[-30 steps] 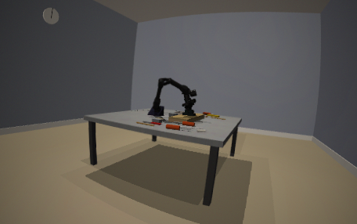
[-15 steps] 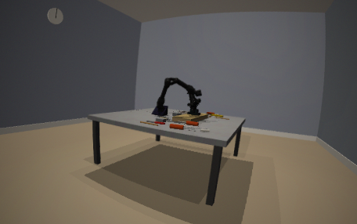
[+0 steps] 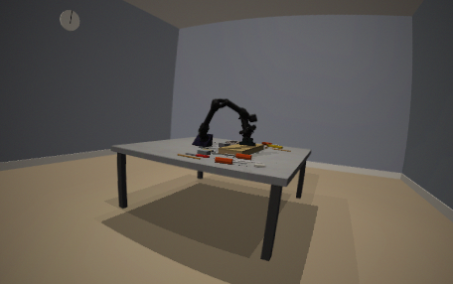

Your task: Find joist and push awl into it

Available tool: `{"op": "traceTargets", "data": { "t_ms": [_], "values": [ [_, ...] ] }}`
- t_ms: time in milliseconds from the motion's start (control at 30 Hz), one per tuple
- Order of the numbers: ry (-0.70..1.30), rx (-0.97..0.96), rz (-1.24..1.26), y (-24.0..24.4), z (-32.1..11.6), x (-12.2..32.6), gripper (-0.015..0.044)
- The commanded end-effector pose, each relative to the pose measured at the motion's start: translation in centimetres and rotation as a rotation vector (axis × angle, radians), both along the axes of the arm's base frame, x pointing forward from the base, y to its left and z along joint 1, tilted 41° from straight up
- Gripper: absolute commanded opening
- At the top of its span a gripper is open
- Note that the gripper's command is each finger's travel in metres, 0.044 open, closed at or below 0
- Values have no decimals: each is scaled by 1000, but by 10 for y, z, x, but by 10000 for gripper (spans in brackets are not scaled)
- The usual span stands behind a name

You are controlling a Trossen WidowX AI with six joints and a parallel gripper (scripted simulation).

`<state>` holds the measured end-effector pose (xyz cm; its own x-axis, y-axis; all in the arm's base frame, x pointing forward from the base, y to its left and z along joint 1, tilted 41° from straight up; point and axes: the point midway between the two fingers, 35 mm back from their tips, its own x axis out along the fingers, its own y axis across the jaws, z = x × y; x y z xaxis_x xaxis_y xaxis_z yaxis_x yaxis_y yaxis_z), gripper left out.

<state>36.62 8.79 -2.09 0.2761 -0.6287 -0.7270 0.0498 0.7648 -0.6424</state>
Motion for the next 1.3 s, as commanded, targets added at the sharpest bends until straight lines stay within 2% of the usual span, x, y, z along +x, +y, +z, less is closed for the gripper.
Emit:
{"op": "traceTargets", "data": {
  "t_ms": [0,1267],
  "values": [
    [3,5,1,10,-8,0,0],
    [2,11,1,77,-63,4,0]
  ]
}}
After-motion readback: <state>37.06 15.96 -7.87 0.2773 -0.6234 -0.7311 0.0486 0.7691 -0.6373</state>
